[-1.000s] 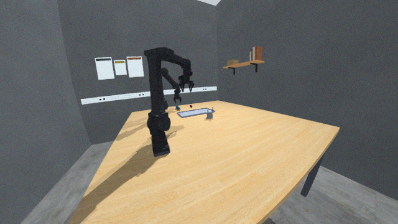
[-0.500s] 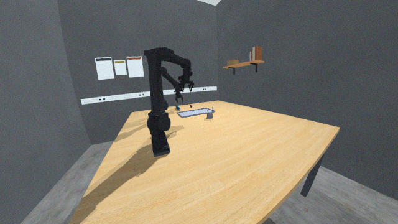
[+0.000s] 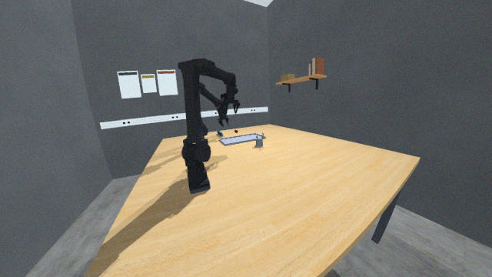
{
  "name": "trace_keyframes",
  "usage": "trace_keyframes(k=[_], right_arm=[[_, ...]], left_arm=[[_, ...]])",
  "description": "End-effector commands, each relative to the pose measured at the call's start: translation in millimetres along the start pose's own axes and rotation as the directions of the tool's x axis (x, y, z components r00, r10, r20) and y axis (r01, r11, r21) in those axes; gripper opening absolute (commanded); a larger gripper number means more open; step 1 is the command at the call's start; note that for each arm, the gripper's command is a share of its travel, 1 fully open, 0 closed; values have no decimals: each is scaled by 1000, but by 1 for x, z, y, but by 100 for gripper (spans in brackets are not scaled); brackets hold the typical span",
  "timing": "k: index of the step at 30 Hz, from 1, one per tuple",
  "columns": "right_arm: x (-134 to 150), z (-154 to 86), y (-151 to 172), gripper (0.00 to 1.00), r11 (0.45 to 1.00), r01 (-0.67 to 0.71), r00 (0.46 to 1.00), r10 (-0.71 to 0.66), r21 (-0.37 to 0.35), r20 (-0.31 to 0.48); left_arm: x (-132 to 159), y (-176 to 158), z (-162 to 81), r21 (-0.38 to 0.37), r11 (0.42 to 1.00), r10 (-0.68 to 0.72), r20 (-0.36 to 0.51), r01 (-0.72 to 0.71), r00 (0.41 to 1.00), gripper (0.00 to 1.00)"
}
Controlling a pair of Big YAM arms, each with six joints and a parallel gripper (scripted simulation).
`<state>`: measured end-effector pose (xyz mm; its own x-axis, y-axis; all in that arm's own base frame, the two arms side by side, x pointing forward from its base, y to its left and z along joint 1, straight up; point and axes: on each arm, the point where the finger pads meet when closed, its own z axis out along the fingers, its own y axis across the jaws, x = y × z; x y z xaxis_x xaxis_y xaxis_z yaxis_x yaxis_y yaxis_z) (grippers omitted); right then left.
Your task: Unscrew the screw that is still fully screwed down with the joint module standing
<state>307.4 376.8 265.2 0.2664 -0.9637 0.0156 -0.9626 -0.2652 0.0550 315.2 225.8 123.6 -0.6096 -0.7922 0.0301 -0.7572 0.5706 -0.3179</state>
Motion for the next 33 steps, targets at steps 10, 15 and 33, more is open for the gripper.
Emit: trace_keyframes(k=[10, 15, 33], right_arm=[[-15, -14, -8, 86, 999, 22, 1000, -23, 28, 21], [-15, -14, -8, 86, 999, 22, 1000, -23, 28, 21], [-15, -14, -8, 86, 999, 22, 1000, -23, 28, 21]], left_arm=[[36, -44, -10, 141, 948, 289, -6, -285, 957, 65], [37, -41, -4, 168, 940, 306, -24, -298, 952, 65], [75, -84, -17, 323, 778, 552, 58, -539, 832, 65]])
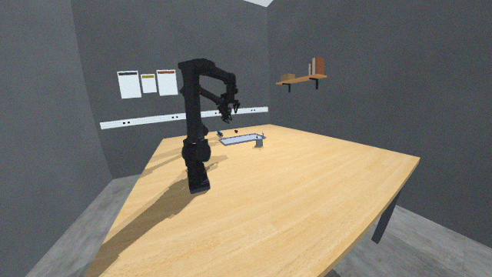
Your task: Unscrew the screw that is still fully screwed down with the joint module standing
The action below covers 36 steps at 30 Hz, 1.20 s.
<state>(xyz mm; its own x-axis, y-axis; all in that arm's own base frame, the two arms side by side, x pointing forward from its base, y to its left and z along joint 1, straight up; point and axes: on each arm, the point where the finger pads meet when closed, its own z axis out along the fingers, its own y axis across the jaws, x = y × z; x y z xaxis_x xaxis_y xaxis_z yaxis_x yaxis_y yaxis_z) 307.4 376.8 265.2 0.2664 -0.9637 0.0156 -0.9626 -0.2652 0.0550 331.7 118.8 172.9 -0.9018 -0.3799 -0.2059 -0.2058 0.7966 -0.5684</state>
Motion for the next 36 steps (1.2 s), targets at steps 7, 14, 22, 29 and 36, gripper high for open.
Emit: trace_keyframes(k=[7, 14, 22, 29, 36], right_arm=[[-15, -14, -8, 86, 999, 22, 1000, -23, 28, 21], [-15, -14, -8, 86, 999, 22, 1000, -23, 28, 21], [-15, -14, -8, 86, 999, 22, 1000, -23, 28, 21], [-15, -14, -8, 86, 999, 22, 1000, -23, 28, 21], [-15, -14, -8, 86, 999, 22, 1000, -23, 28, 21]], left_arm=[[12, -34, 0, 89, 978, 190, 18, -191, 982, 65], [20, -61, 0, 165, 931, 321, 55, -326, 945, 65], [27, -78, -1, 209, 888, 399, 96, -410, 912, 65], [39, -108, -3, 274, 790, 520, 174, -549, 836, 65], [42, -114, -3, 293, 760, 546, 196, -580, 814, 65]])
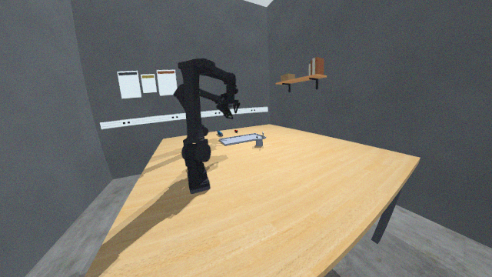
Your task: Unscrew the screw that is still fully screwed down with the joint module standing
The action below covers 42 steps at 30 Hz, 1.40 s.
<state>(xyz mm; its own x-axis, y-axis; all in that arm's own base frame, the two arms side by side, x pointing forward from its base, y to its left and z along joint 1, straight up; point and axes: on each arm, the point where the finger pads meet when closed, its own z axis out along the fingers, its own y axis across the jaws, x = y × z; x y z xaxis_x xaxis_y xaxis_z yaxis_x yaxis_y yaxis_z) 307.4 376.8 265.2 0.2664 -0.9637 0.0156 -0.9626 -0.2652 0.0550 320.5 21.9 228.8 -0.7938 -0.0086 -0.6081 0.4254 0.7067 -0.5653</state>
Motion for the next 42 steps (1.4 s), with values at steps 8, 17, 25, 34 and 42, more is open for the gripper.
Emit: trace_keyframes(k=[8, 17, 25, 34, 42], right_arm=[[-15, -14, -8, 86, 999, 22, 1000, -23, 28, 21], [-15, -14, -8, 86, 999, 22, 1000, -23, 28, 21], [-15, -14, -8, 86, 999, 22, 1000, -23, 29, 21], [-15, -14, -8, 86, 999, 22, 1000, -23, 29, 21], [-15, -14, -8, 86, 999, 22, 1000, -23, 29, 21]], left_arm=[[-2, -46, 7, 108, 966, 228, 77, -236, 971, 65], [-7, -52, 8, 132, 949, 274, 107, -287, 956, 65], [-15, -54, 3, 113, 944, 297, 119, -310, 948, 65], [-15, -54, 3, 113, 944, 297, 119, -310, 948, 65], [-15, -54, 3, 113, 944, 297, 119, -310, 948, 65]])
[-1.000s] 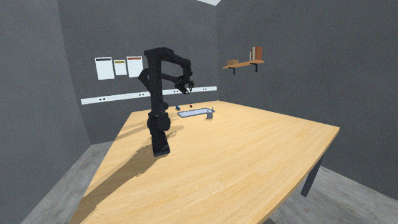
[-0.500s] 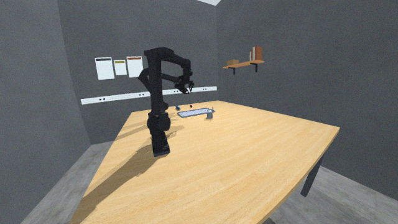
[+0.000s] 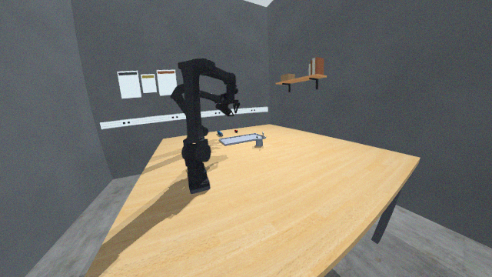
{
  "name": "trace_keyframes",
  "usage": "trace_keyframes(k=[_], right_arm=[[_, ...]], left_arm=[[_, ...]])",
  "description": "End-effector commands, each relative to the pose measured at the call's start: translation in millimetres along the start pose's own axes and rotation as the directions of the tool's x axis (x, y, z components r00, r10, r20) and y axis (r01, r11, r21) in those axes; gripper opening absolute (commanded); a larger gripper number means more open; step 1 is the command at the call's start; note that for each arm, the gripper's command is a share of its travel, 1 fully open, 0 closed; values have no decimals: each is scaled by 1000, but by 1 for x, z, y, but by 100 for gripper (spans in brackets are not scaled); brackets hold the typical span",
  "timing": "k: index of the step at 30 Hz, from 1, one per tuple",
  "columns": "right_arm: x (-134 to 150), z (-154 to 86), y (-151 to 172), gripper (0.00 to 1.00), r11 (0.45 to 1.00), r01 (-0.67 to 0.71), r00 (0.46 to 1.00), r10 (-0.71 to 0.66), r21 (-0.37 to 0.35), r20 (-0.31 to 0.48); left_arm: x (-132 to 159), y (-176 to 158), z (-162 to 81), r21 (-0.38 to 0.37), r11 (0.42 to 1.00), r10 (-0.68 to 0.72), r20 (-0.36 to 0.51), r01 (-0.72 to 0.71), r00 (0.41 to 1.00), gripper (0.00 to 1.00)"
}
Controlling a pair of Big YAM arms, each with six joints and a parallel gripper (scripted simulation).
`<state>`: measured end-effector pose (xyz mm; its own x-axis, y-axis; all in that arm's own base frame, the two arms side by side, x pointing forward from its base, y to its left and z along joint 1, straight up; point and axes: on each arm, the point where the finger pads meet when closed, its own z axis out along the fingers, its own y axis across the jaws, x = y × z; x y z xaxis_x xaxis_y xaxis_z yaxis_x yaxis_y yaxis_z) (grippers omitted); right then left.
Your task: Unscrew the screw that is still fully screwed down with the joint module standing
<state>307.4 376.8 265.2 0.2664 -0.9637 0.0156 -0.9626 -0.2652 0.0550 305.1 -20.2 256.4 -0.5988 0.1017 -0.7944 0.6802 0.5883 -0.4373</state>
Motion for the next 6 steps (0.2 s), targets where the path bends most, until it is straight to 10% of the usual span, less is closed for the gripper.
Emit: trace_keyframes(k=[1, 6], right_arm=[[-15, -14, -8, 86, 999, 22, 1000, -23, 28, 21], [-15, -14, -8, 86, 999, 22, 1000, -23, 29, 21]], left_arm=[[-11, 1, -4, -6, 999, 33, 5, -33, 999, 65], [-11, 1, -4, -6, 999, 33, 5, -33, 999, 65]])
